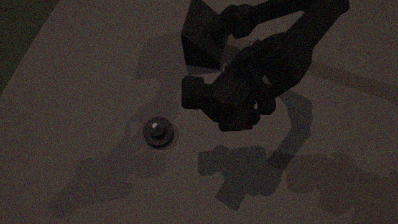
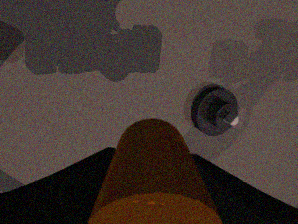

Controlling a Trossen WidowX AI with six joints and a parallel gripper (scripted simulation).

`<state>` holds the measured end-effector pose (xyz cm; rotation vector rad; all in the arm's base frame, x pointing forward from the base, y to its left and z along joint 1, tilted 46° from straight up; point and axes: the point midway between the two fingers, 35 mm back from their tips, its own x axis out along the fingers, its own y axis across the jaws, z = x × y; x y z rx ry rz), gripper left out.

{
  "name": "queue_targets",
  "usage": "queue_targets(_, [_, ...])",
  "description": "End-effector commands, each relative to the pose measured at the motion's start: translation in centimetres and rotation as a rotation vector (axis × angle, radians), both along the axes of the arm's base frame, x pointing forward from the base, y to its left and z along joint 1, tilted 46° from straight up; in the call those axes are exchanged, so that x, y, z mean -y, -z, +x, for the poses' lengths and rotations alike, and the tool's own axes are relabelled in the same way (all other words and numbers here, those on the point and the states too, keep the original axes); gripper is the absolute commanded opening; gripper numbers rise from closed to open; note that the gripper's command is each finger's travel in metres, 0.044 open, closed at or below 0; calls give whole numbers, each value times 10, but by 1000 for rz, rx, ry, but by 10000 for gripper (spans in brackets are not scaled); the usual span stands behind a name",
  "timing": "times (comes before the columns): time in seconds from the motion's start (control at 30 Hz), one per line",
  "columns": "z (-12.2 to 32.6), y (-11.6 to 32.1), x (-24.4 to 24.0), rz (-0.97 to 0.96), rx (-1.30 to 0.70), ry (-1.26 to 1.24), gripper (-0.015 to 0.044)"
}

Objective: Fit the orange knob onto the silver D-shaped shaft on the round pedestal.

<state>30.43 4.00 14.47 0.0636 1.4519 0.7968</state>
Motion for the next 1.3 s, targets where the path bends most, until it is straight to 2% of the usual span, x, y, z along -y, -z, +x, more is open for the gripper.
queue_targets(0.0, [-3, -10, 5, -85, 43, 20, 0])
queue_targets(0.83, [-23, -70, 32, -603, 285, 120, 0])
queue_targets(1.27, [-24, -71, 31, -672, 318, 133, 0])
